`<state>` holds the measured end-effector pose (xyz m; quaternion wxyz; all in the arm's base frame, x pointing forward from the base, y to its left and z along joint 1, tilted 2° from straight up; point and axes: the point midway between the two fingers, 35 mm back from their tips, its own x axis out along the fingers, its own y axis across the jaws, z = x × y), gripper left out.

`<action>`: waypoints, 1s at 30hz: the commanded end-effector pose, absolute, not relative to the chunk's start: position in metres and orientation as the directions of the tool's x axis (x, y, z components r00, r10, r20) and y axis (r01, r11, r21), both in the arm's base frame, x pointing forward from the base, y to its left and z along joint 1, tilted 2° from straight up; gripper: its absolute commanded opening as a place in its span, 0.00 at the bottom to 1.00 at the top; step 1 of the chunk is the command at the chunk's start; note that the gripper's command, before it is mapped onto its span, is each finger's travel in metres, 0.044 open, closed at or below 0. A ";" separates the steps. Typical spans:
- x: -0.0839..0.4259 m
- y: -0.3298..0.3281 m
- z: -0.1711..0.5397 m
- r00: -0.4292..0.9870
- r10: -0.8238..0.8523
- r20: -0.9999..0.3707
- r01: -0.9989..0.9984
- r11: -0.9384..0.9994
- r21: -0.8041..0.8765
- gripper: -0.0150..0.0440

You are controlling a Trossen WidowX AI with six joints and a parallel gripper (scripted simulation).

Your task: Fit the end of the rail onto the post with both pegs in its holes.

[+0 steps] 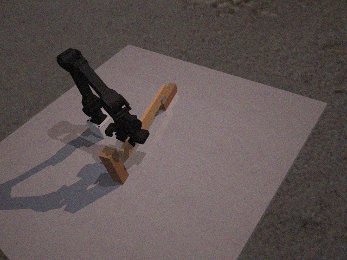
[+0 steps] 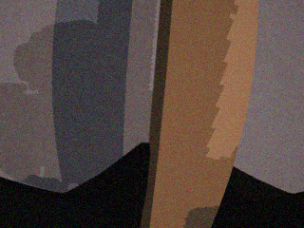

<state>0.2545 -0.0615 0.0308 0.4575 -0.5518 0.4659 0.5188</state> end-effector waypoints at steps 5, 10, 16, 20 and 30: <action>0.254 -0.061 0.033 0.029 -0.039 -0.999 -0.989 -0.147 -0.023 0.25; 0.254 -0.062 0.033 0.029 -0.039 -0.999 -0.989 -0.147 -0.023 0.25; 0.255 -0.063 0.033 0.029 -0.039 -0.999 -0.989 -0.147 -0.023 0.25; 0.255 -0.064 0.032 0.029 -0.039 -0.999 -0.989 -0.147 -0.023 0.25; 0.255 -0.067 0.032 0.030 -0.040 -0.999 -0.989 -0.147 -0.023 0.25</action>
